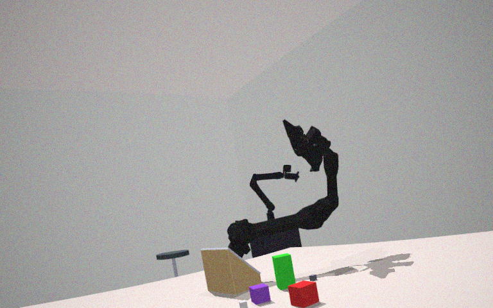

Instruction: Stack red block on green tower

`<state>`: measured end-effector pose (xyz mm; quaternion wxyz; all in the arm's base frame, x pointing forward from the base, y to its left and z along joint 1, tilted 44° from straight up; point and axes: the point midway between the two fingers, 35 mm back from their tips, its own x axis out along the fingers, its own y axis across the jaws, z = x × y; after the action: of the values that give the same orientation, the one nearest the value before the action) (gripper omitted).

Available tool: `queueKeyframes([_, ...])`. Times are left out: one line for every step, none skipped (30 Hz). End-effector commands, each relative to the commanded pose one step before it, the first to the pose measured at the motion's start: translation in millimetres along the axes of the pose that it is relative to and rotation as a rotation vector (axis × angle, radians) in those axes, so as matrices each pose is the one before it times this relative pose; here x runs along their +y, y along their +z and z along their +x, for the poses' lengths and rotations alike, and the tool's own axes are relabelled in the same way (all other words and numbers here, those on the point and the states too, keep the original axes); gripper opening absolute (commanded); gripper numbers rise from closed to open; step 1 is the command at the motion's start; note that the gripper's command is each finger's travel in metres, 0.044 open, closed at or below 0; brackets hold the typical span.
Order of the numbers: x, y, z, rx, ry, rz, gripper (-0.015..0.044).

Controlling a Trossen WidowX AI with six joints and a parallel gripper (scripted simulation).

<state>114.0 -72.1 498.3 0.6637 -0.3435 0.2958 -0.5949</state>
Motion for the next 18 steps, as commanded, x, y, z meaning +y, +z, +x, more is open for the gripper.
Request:
queueKeyframes([-0.82, -1.15, 0.51, 0.00013, 0.00205, 0.0044, 0.0426])
queueKeyframes([-2.42, -3.45, 1.59, 0.00045, 0.00622, 0.0131, 0.0440])
queueKeyframes([-3.92, -5.72, 2.81, 0.00100, 0.01061, 0.0216, 0.0440])
queueKeyframes([-4.53, -6.79, 3.62, 0.00162, 0.01311, 0.0256, 0.0440])
queueKeyframes([-4.26, -5.14, 3.59, -0.00436, 0.02229, 0.0264, 0.0440])
queueKeyframes([-3.98, -4.51, 3.67, -0.00538, 0.02457, 0.0256, 0.0440])
queueKeyframes([-3.76, -4.20, 3.82, -0.00534, 0.02552, 0.0248, 0.0440])
queueKeyframes([-3.61, -4.06, 4.02, -0.00486, 0.02603, 0.0243, 0.0440])
queueKeyframes([-3.46, -3.94, 4.23, -0.00435, 0.02651, 0.0238, 0.0440])
queueKeyframes([-3.32, -3.85, 4.45, -0.00377, 0.02691, 0.0234, 0.0440])
queueKeyframes([-1.28, -2.95, 2.10, 0.00171, 0.01391, 0.0290, 0.0440])
queueKeyframes([-1.33, -3.09, 2.39, 0.00244, 0.01511, 0.0308, 0.0440])
queueKeyframes([-1.95, -3.27, 3.48, 0.00165, 0.02029, 0.0283, 0.0440])
queueKeyframes([-2.63, -3.35, 4.78, 0.00052, 0.02622, 0.0238, 0.0440])
queueKeyframes([-2.83, -3.23, 5.43, 0.00020, 0.02875, 0.0204, 0.0440])
queueKeyframes([-2.68, -3.15, 5.63, 0.00081, 0.02900, 0.0199, 0.0440])
queueKeyframes([-2.54, -3.08, 5.83, 0.00143, 0.02923, 0.0194, 0.0440])
queueKeyframes([-2.39, -3.00, 6.03, 0.00206, 0.02944, 0.0190, 0.0440])
